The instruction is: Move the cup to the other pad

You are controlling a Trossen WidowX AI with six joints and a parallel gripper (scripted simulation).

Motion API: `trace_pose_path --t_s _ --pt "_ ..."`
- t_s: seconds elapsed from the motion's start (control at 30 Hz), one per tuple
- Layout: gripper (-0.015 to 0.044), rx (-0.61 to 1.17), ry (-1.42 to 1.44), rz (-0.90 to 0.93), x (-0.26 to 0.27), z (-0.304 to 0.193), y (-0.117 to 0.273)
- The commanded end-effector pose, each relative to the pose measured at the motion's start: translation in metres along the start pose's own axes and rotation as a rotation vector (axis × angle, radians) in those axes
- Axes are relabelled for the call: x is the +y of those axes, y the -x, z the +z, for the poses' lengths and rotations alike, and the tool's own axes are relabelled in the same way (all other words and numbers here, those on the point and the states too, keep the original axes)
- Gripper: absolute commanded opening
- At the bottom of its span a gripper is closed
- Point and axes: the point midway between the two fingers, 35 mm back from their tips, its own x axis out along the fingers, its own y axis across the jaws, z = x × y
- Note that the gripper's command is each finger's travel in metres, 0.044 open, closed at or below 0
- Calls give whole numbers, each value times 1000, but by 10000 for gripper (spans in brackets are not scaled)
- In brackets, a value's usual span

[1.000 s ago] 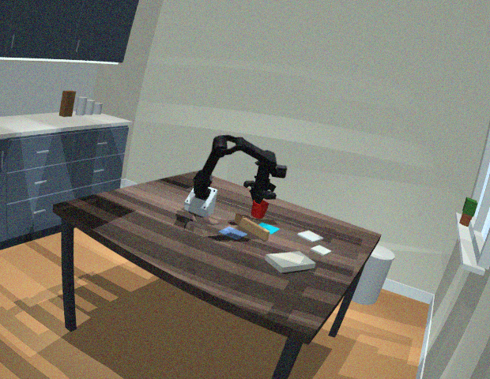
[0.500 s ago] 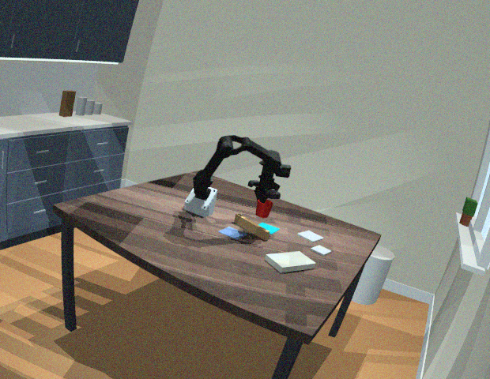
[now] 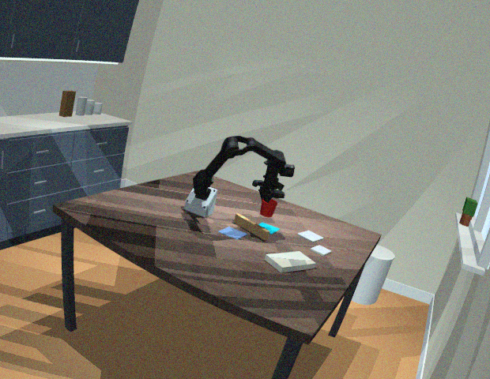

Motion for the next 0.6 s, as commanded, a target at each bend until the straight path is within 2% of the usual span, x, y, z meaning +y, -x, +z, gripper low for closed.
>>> trace_pose_path --t_s 0.0,0.57 --pt "0 -4 -6 2 0 8 1" --pt "0 -5 -7 2 2 22 -9"
